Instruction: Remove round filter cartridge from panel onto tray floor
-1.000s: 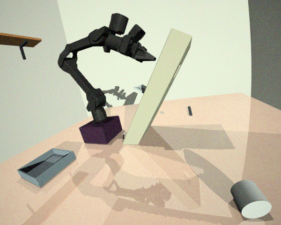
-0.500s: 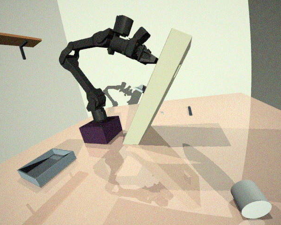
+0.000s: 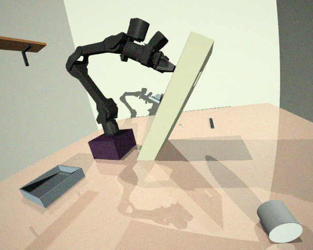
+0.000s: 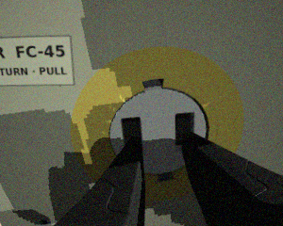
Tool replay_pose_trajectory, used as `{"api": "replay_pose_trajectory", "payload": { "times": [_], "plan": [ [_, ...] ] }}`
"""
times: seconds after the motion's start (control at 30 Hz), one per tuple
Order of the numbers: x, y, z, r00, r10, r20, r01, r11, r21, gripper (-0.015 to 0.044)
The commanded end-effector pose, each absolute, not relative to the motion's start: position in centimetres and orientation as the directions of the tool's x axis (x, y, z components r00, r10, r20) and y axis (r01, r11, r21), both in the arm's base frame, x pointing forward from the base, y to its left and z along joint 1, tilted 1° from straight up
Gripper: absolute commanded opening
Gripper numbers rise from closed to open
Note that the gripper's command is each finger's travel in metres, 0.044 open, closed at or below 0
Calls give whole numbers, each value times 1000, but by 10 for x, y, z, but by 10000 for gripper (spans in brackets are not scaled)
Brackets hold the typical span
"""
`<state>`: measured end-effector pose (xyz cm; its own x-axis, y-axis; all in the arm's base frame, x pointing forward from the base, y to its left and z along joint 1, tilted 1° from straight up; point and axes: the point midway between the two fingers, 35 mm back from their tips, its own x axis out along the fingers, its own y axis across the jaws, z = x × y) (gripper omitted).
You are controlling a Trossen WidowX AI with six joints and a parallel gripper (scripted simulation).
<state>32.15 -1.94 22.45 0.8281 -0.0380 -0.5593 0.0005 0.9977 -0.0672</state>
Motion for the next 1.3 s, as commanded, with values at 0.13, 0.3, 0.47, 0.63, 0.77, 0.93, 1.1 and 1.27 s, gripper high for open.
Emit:
{"api": "replay_pose_trajectory", "payload": {
  "times": [0.13, 0.3, 0.47, 0.63, 0.77, 0.93, 1.1, 1.27],
  "plan": [
    [323, -20, 224, 827, -39, -561, 1, 998, -68, 89],
    [323, -20, 225, 827, -39, -561, 1, 998, -68, 89],
    [325, -20, 223, 827, -39, -561, 1, 998, -68, 89],
    [325, -20, 222, 827, -39, -561, 1, 998, -68, 89],
    [325, -20, 222, 827, -39, -561, 1, 998, -68, 89],
    [325, -20, 222, 827, -39, -561, 1, 998, -68, 89],
    [325, -20, 223, 827, -39, -561, 1, 998, -68, 89],
    [325, -20, 223, 827, -39, -561, 1, 998, -68, 89]
  ]
}}
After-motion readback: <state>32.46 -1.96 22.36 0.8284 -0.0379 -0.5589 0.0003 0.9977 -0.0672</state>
